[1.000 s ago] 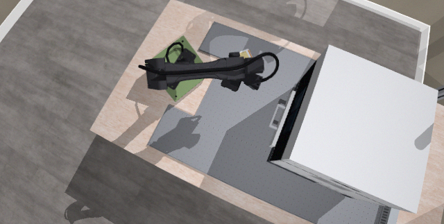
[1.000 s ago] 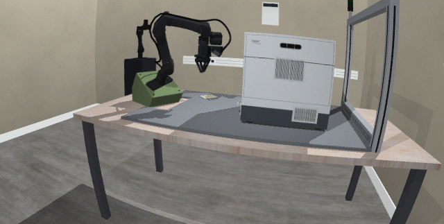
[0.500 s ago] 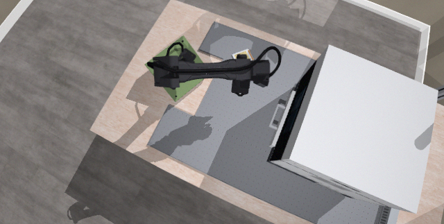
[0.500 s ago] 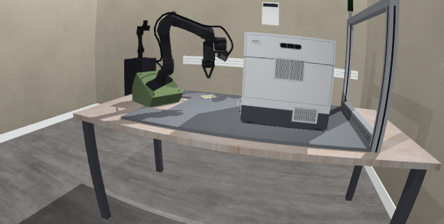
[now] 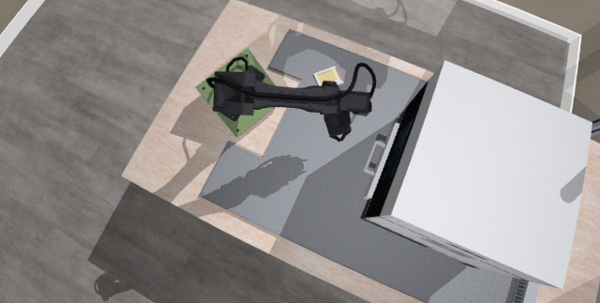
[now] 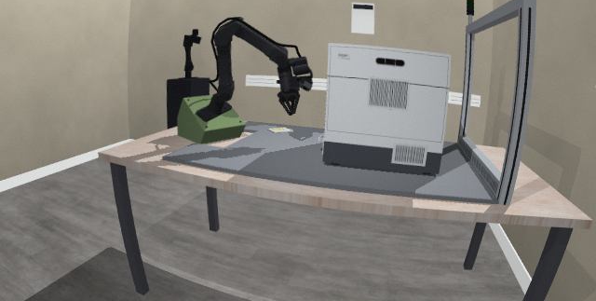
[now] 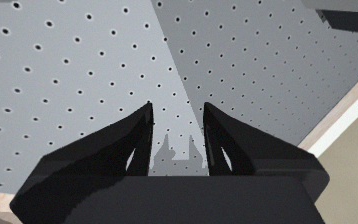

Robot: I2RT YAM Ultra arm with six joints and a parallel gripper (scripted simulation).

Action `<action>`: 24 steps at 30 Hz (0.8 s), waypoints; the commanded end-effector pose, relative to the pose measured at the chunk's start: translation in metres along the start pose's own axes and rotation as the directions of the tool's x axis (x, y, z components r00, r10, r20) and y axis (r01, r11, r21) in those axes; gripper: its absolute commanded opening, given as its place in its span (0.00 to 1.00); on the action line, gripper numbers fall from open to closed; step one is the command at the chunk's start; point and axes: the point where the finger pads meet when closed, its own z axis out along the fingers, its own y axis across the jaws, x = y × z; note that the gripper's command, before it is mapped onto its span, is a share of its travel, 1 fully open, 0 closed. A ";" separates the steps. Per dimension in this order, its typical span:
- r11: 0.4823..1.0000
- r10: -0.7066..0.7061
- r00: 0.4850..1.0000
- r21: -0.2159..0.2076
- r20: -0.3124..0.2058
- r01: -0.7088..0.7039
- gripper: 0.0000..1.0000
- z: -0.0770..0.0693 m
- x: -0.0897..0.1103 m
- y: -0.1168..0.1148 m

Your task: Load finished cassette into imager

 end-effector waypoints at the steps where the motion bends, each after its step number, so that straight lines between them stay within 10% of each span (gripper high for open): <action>1: 0.989 -0.133 0.982 0.082 0.132 0.123 0.35 0.011 -0.022 -0.013; 14: 0.862 -0.489 0.850 0.260 0.195 0.436 0.35 0.061 -0.054 -0.026; 24: 0.714 -0.676 0.706 0.423 0.211 0.558 0.35 0.050 -0.056 -0.035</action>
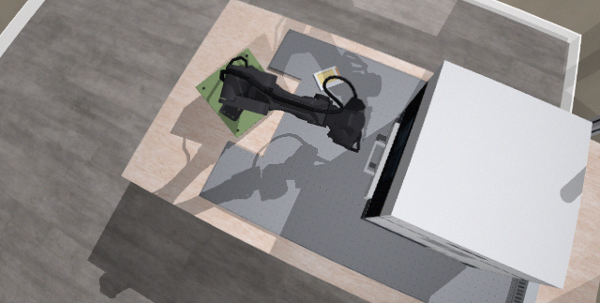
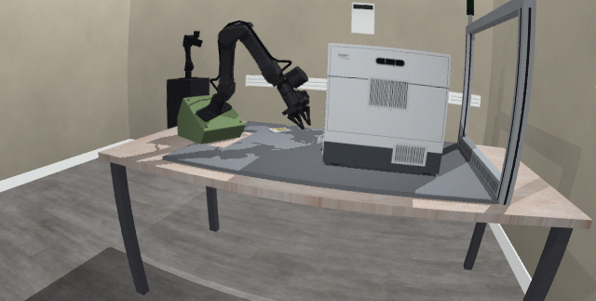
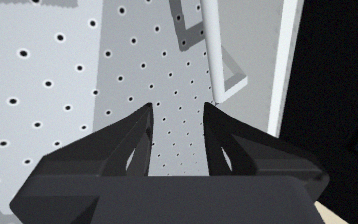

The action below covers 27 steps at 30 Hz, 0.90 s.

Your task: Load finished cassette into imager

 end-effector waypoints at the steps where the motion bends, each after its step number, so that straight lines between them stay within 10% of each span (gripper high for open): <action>1: 0.982 -0.139 0.984 0.146 0.110 0.122 0.35 -0.004 -0.009 -0.020; 27: 0.966 -0.213 0.968 0.177 0.130 0.189 0.35 -0.002 -0.013 -0.021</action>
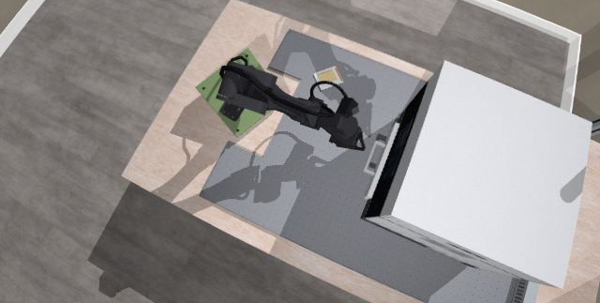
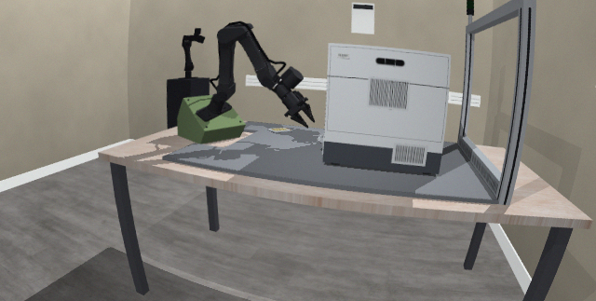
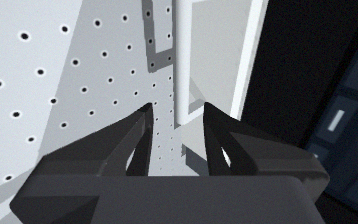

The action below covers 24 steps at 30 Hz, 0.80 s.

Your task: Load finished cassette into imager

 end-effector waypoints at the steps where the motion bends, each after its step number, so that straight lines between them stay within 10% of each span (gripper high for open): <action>1: 1.000 0.004 1.000 0.018 0.011 -0.004 0.35 -0.002 -0.002 -0.007; 24: 0.999 0.007 1.000 0.034 0.008 -0.007 0.35 0.030 0.000 -0.014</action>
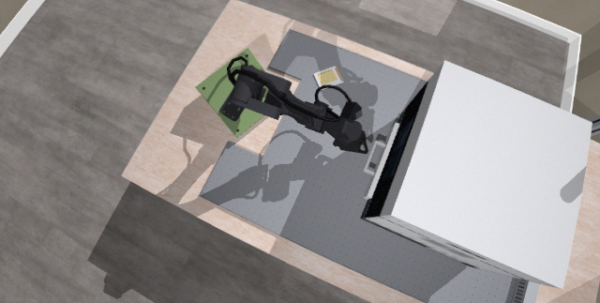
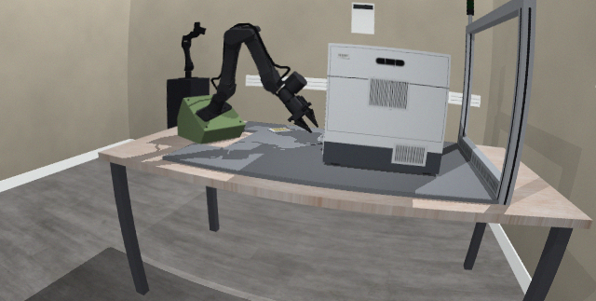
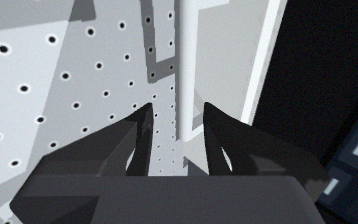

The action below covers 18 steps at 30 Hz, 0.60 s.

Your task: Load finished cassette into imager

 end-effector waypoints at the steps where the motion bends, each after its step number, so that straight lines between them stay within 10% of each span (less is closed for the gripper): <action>1: 0.999 0.007 1.000 0.038 0.010 -0.008 0.35 0.007 0.000 -0.016; 18: 0.999 0.006 1.000 0.039 0.013 -0.007 0.35 0.027 -0.002 -0.017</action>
